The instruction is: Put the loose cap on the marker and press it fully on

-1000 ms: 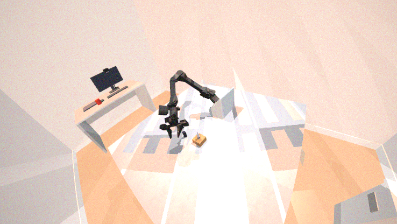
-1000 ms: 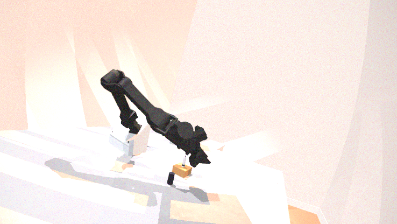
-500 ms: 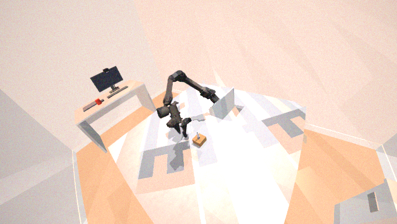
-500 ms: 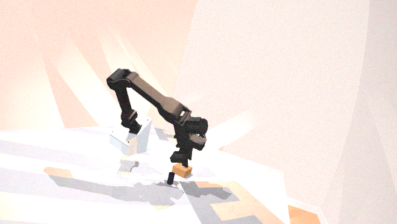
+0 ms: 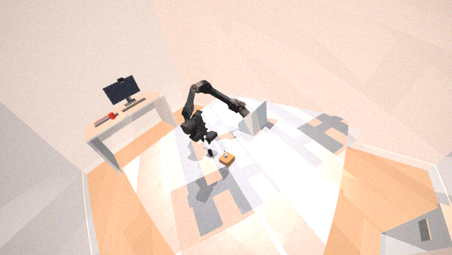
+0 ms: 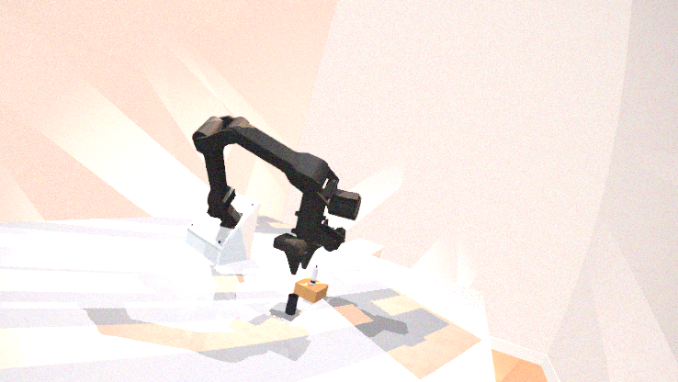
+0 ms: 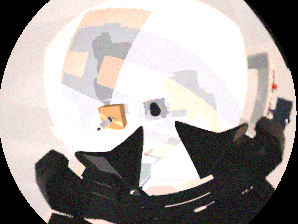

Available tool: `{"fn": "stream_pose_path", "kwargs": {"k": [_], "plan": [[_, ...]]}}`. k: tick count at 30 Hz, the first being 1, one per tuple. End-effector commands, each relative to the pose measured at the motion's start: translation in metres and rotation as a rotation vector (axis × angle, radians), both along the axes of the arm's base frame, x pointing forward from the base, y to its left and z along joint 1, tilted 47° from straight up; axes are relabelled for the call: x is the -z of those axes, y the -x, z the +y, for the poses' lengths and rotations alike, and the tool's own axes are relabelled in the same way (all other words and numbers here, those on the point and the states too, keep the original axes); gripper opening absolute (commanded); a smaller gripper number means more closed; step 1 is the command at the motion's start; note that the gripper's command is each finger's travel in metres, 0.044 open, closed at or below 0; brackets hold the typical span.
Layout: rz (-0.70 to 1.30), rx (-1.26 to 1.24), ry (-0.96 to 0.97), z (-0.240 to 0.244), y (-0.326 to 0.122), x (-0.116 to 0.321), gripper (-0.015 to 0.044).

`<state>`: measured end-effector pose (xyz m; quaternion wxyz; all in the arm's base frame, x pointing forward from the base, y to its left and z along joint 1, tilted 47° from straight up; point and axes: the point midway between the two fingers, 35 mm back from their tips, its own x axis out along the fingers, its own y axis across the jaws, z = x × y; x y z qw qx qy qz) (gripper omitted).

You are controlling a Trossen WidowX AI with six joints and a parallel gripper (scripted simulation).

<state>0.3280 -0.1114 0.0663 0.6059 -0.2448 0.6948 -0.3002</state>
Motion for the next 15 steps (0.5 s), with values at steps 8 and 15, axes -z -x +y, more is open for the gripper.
{"fn": "stream_pose_path", "kwargs": {"k": [8, 15], "plan": [[0.005, 0.006, 0.017, -0.026, 0.006, 0.024, 0.0232], [0.005, 0.006, 0.017, -0.037, 0.007, 0.034, 0.0232]]}}
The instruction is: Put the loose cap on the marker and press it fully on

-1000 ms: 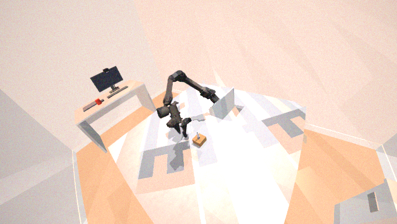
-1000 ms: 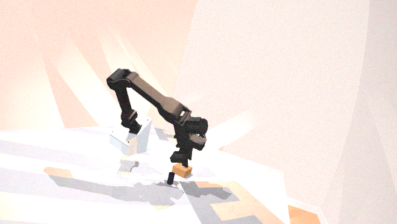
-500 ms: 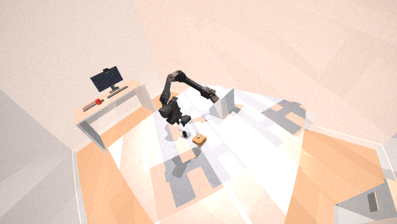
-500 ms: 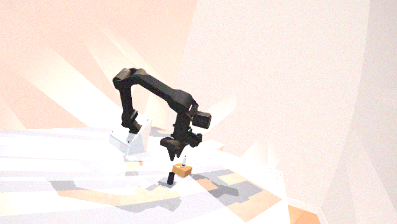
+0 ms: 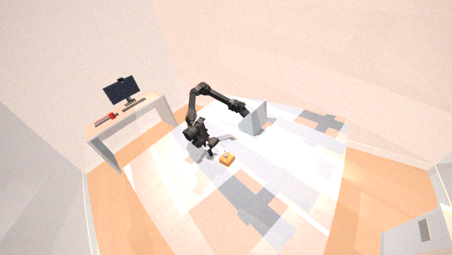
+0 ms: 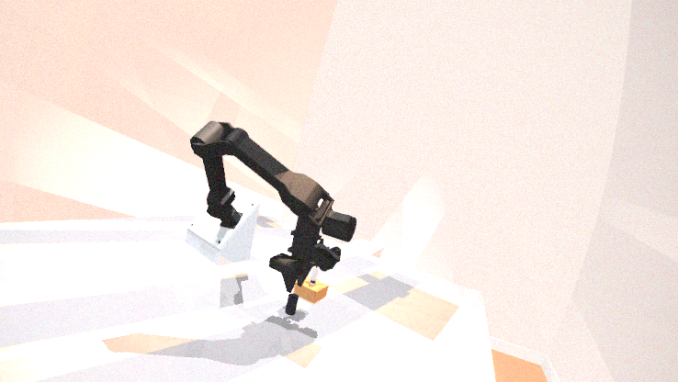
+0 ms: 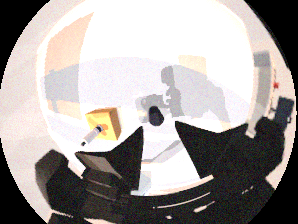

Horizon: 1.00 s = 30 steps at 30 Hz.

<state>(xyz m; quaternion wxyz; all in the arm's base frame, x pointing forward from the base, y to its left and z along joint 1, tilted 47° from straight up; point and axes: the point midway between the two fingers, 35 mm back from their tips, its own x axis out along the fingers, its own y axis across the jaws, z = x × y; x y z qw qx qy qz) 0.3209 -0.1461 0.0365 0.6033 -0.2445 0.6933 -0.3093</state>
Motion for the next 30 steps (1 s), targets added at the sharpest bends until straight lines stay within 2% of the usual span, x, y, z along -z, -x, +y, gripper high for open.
{"fn": "stream_pose_path", "kwargs": {"k": [1, 30], "plan": [[0.008, -0.006, 0.003, -0.003, 0.0, 0.005, 0.0232], [0.009, -0.006, 0.005, -0.037, 0.007, 0.036, 0.0232]]}}
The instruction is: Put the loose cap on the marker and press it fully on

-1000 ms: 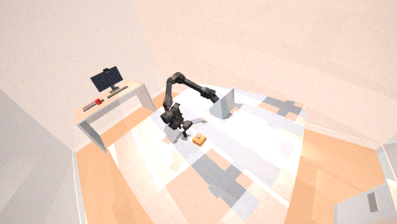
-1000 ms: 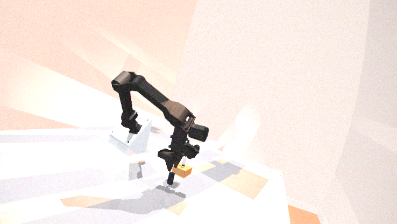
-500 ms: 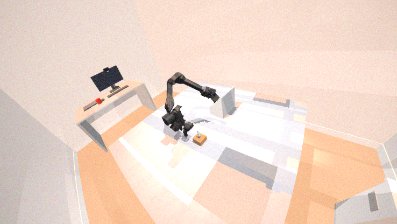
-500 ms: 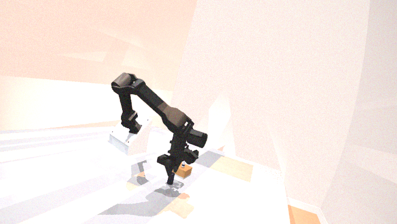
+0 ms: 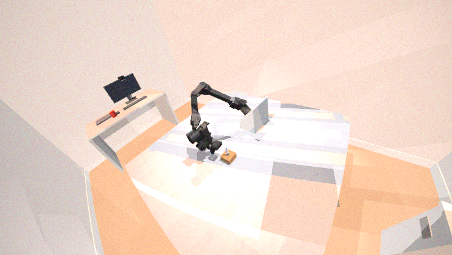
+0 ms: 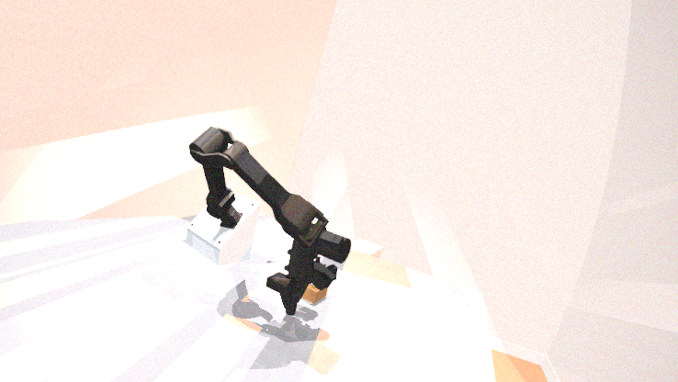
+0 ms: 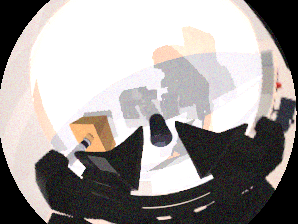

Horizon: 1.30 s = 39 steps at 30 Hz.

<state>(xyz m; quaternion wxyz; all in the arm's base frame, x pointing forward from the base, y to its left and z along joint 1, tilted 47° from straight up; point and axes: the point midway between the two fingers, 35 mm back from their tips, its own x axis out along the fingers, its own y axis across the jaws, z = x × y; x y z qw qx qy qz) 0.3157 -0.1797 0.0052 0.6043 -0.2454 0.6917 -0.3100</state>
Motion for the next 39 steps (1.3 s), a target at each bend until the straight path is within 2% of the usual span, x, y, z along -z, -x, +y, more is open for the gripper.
{"fn": "stream_pose_path", "kwargs": {"k": [1, 4, 8, 17, 20, 39], "plan": [[0.012, -0.004, 0.003, -0.004, 0.002, 0.006, 0.0232], [0.012, -0.004, 0.003, -0.006, 0.003, 0.008, 0.0232], [0.012, -0.004, 0.003, -0.006, 0.003, 0.008, 0.0127], [0.012, -0.004, 0.003, -0.006, 0.003, 0.007, 0.0067], [0.012, -0.005, 0.002, -0.003, 0.001, 0.005, 0.0], [0.011, -0.005, 0.0, 0.037, -0.007, -0.032, 0.0]]}}
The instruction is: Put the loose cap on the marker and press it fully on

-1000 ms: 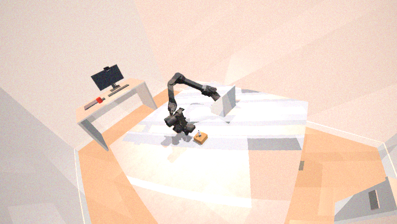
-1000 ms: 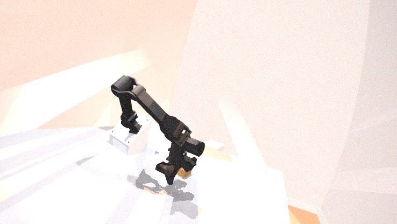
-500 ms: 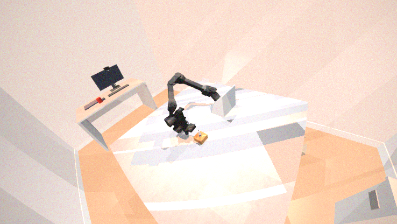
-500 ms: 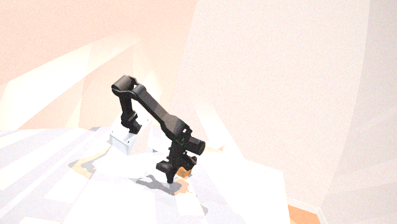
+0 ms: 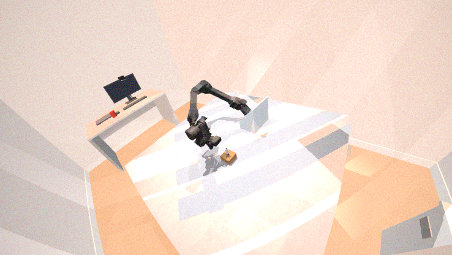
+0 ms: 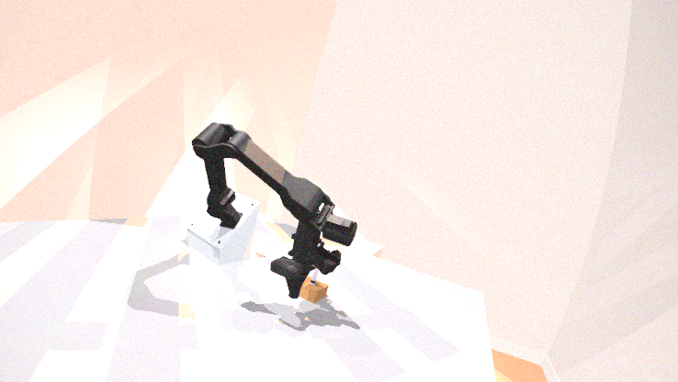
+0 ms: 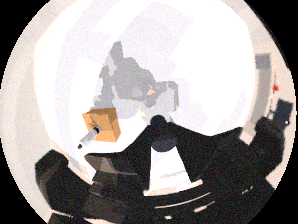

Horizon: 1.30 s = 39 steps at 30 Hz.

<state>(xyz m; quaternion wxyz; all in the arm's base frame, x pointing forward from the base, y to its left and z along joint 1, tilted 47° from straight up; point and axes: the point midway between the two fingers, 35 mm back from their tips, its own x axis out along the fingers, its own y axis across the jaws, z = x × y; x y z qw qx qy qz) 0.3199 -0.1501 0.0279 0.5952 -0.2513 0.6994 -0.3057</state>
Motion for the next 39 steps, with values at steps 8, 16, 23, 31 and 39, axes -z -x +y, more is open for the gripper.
{"fn": "stream_pose_path", "kwargs": {"k": [8, 16, 23, 31, 39], "plan": [[-0.017, -0.004, -0.006, 0.016, -0.005, -0.007, 0.0], [-0.018, -0.011, -0.02, 0.047, -0.011, 0.007, 0.0], [-0.019, -0.01, -0.025, 0.074, -0.013, 0.019, 0.0], [-0.019, -0.006, -0.023, 0.105, -0.012, 0.031, 0.0], [-0.018, -0.001, -0.013, 0.135, -0.008, 0.043, 0.0]]}}
